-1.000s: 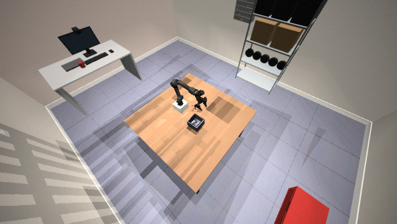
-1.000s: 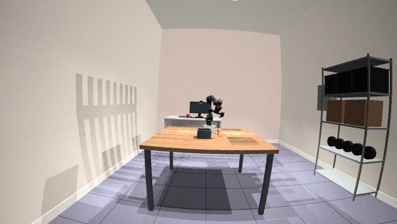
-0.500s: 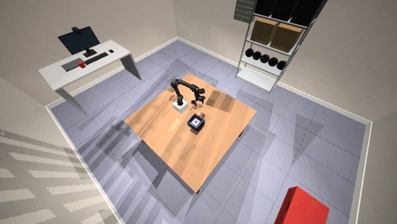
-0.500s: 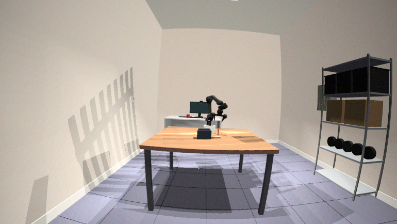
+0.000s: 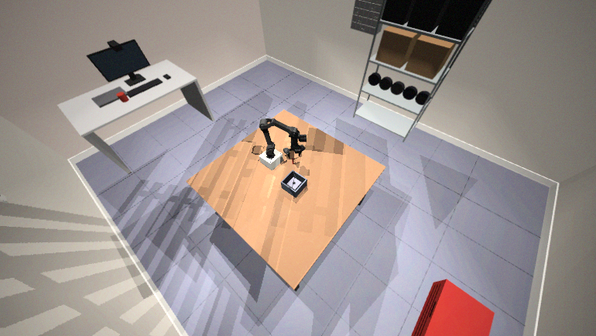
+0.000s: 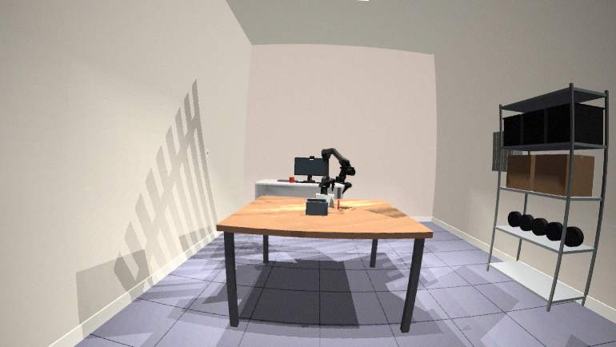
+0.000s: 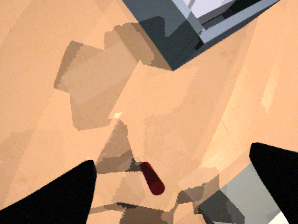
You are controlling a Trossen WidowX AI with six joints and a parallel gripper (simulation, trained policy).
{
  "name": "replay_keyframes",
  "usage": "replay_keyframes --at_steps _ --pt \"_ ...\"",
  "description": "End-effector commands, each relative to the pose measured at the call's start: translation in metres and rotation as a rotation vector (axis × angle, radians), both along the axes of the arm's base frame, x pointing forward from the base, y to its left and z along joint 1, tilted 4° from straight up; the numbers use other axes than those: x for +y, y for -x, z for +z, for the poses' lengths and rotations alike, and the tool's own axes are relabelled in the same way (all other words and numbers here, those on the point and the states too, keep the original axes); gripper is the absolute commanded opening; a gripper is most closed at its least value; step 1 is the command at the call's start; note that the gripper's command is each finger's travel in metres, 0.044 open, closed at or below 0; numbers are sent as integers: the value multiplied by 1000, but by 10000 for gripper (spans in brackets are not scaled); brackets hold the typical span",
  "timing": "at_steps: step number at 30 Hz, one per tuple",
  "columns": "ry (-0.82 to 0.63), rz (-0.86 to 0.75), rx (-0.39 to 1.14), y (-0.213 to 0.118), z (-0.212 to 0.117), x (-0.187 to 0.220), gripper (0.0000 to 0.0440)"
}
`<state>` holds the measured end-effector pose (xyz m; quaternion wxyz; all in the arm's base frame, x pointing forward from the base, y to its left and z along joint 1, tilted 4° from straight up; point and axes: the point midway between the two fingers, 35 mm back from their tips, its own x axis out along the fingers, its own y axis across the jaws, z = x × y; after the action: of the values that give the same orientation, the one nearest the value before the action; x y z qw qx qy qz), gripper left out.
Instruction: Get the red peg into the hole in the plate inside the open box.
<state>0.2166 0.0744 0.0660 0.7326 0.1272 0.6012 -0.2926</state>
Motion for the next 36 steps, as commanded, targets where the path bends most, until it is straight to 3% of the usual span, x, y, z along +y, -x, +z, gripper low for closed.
replay_keyframes --at_steps 1,12,26,29,36 --pt "9 -56 45 10 -10 0 437" --pt "20 -179 86 22 -48 0 428" --pt "-44 -247 17 27 -101 10 422" --pt "-53 -256 15 31 -109 11 388" --pt "-71 -297 40 39 -120 12 225"
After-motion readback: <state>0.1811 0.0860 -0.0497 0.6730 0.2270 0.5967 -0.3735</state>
